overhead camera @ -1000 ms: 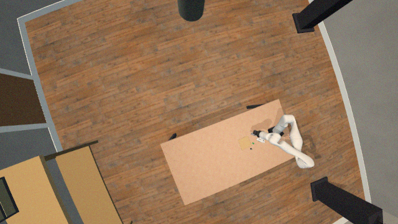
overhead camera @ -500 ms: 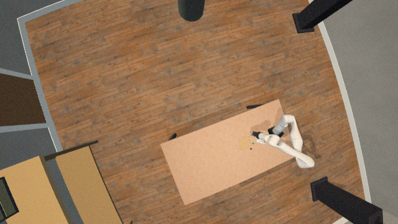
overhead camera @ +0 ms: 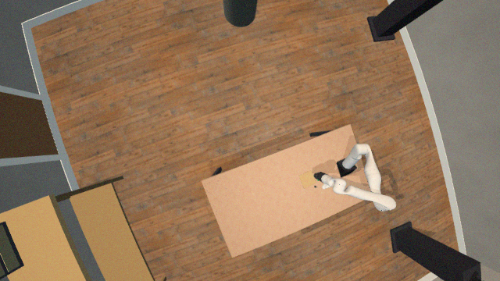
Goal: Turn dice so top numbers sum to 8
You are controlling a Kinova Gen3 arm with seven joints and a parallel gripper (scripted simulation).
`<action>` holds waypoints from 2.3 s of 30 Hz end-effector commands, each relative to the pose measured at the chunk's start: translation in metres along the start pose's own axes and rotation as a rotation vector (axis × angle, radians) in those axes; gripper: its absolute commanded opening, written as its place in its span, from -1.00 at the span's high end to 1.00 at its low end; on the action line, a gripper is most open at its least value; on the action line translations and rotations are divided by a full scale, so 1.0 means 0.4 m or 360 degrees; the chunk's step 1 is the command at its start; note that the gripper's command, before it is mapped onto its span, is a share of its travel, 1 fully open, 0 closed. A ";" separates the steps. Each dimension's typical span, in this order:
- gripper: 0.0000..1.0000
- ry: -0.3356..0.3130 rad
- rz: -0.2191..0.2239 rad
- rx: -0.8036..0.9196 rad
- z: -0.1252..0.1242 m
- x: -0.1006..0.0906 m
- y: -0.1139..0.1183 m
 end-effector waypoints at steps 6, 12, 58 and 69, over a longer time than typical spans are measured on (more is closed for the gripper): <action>0.32 -0.0025 0.0012 -0.0510 -0.090 -0.006 0.039; 0.32 -0.0030 0.0013 -0.0941 -0.176 -0.005 0.059; 0.32 -0.0072 0.0145 -0.2429 -0.511 -0.010 0.056; 0.32 -0.0471 0.0498 -0.2391 -0.518 0.010 -0.018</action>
Point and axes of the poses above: the point where the finger pads meet when closed, its own x axis out along the fingers, its own y axis across the jaws, z = x × y, the point moved 9 cm from there along -x, back along the fingers, and after that the axes turned 2 degrees about -x, right-handed, at the moved point
